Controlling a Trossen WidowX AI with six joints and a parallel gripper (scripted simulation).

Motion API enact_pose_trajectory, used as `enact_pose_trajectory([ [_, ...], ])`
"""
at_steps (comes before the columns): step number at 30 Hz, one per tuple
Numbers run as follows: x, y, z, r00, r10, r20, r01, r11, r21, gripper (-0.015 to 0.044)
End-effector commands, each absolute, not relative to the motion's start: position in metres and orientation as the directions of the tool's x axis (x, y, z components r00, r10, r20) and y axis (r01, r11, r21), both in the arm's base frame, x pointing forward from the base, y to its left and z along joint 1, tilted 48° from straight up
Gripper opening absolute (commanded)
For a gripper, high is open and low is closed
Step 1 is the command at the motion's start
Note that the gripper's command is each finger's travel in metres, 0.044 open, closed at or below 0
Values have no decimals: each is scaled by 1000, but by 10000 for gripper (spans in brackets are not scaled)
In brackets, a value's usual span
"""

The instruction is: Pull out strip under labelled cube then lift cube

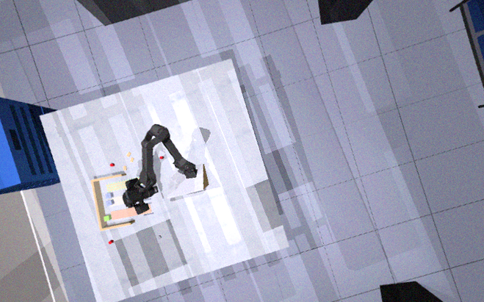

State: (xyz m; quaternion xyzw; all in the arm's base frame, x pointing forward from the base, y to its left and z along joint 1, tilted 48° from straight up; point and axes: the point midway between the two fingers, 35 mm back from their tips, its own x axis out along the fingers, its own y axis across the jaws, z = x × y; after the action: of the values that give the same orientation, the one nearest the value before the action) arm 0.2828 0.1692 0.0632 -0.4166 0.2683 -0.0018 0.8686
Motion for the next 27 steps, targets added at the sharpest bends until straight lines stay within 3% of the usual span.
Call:
enact_pose_trajectory([
  [1,286,169,61,844,-246,-477,-218,655,-724,348],
  [14,347,155,4,475,-559,-680,-165,703,-692,6],
  [22,364,122,-26,149,-712,-686,-62,686,-725,0],
  [27,364,119,-28,120,-722,-682,-53,681,-730,0],
])
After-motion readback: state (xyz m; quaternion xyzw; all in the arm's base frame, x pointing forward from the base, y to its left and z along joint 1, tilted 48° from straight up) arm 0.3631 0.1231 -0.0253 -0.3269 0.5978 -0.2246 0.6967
